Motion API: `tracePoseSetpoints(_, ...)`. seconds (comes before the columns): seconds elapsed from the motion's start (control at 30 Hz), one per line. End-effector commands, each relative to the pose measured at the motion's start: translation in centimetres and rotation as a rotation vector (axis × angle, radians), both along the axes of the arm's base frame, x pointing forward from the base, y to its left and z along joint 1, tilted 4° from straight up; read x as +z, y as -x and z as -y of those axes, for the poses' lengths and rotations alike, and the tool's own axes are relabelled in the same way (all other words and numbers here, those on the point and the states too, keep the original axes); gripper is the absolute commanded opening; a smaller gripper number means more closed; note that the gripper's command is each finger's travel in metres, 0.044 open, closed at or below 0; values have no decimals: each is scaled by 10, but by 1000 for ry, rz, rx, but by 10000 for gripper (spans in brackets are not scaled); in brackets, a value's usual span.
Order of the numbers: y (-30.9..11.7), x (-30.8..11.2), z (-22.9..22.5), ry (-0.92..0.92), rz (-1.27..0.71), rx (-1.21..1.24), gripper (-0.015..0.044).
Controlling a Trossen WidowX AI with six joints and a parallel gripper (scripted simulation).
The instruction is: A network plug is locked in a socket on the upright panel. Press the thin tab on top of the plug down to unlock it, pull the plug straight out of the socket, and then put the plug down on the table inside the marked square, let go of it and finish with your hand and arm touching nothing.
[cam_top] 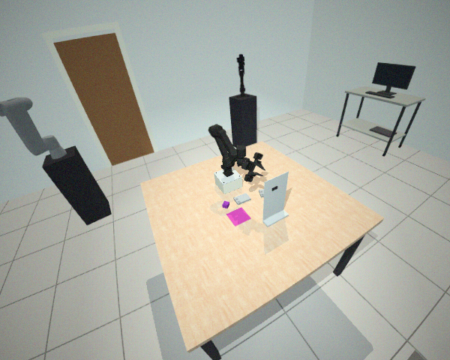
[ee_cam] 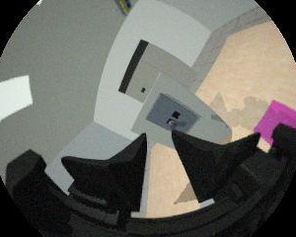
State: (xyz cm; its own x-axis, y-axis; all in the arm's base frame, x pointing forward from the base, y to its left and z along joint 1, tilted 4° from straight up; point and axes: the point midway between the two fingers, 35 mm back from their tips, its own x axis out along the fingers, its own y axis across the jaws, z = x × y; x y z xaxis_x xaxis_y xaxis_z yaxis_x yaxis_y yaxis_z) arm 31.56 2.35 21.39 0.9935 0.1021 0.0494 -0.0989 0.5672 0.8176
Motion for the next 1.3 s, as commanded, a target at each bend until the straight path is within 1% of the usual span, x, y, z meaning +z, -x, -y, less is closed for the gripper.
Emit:
tracePoseSetpoints(0.0, 6, -18, -5, -147, -25, 27, 156)
tracePoseSetpoints(0.37, 30, -51, -12, -520, -74, 81, 156)
tracePoseSetpoints(0.43, 33, -55, -13, -565, -80, 87, 156)
tracePoseSetpoints(0.7, 32, -55, -13, -570, -80, 88, 156)
tracePoseSetpoints(1.27, -8, -50, -8, -555, -62, 87, 156)
